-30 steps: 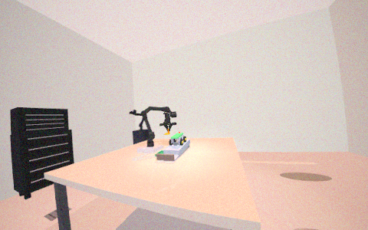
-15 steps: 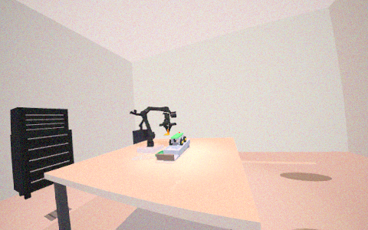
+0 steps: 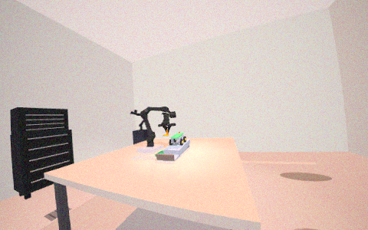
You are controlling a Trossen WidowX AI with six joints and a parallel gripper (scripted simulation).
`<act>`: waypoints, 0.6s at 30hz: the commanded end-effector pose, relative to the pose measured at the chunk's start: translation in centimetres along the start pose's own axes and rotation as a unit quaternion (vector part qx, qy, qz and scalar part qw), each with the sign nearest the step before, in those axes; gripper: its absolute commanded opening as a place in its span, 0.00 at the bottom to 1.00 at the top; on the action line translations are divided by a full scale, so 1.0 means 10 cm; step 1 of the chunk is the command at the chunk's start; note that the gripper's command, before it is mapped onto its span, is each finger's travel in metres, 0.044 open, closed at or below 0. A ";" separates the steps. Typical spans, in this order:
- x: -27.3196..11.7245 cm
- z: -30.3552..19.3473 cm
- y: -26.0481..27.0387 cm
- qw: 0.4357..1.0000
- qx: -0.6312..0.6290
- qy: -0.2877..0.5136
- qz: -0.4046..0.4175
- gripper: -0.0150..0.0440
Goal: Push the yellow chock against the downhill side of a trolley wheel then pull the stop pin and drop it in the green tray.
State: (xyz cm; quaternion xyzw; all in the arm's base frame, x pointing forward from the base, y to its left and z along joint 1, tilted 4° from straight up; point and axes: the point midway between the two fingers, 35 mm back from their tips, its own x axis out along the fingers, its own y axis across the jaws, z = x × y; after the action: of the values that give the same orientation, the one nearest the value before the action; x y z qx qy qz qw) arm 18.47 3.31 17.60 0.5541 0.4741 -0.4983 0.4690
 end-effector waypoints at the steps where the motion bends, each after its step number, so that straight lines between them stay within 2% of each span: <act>1: 0.01 0.10 0.03 1.000 0.000 0.002 0.000 0.25; 18: 0.04 0.60 0.15 1.000 0.000 -0.001 0.000 0.25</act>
State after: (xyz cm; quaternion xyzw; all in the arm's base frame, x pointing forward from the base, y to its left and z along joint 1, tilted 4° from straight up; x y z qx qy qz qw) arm 19.16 -2.00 17.08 0.5534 0.4721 -0.4993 0.4708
